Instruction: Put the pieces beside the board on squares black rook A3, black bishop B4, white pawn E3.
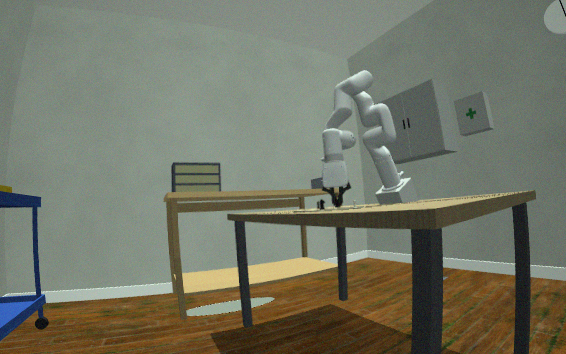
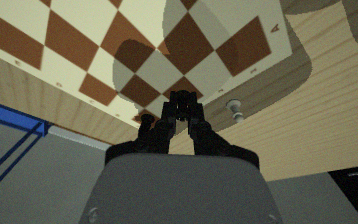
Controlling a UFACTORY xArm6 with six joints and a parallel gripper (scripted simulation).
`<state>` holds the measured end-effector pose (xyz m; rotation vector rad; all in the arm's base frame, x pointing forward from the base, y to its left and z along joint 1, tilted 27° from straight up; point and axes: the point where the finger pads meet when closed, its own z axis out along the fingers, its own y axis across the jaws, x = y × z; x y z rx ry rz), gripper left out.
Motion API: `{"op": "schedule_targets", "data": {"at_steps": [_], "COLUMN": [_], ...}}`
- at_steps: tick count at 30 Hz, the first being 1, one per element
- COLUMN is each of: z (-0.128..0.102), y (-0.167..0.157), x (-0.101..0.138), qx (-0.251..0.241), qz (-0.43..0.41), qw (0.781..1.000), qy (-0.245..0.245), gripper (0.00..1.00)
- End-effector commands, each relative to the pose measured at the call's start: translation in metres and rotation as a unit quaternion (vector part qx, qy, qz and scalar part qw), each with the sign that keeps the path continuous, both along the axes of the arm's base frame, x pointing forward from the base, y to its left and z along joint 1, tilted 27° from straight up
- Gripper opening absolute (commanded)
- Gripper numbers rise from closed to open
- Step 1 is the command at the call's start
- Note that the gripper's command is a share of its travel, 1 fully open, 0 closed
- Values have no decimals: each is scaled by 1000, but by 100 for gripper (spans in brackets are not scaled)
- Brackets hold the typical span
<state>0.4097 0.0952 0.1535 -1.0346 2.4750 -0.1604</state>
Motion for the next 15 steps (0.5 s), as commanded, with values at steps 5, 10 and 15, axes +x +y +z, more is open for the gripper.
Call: {"op": "schedule_targets", "data": {"at_steps": [5, 10, 15], "z": [-1, -1, -2], "y": [0, 0, 0], "x": [2, 2, 2], "qx": [0, 0, 0], "qz": [0, 0, 0], "qw": [1000, 1000, 1000], "qy": [-1, -1, -1], "gripper": [0, 0, 0]}}
